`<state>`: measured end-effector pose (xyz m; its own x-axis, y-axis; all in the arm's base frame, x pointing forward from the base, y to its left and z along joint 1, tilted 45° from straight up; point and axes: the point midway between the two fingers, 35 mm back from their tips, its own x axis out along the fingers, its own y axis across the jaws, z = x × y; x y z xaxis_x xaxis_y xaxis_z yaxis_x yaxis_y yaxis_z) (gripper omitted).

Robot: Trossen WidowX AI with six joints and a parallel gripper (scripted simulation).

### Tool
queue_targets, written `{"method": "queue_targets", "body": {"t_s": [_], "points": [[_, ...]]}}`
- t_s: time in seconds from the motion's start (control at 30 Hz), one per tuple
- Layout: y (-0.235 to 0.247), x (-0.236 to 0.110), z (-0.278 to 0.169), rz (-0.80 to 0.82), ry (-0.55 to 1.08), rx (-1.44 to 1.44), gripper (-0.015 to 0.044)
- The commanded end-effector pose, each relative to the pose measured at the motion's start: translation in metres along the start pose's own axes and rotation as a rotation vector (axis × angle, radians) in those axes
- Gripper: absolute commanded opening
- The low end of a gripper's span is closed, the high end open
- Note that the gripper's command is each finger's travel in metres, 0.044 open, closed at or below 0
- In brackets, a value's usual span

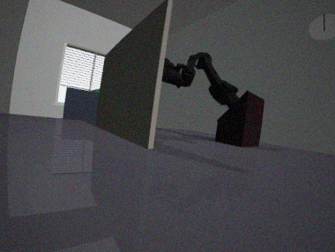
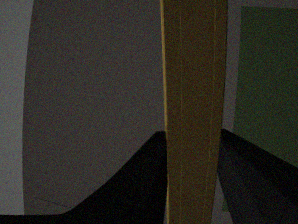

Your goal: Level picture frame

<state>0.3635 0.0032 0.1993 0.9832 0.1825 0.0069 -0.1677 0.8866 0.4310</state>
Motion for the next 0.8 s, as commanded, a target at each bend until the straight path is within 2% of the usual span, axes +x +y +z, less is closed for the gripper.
{"method": "queue_targets", "body": {"t_s": [0.0,0.77], "points": [[0.0025,0.0003,0.0016,0.010,-0.003,0.000,0.0000],[-0.0018,0.0004,0.0018,0.010,-0.003,0.000,0.0000]]}}
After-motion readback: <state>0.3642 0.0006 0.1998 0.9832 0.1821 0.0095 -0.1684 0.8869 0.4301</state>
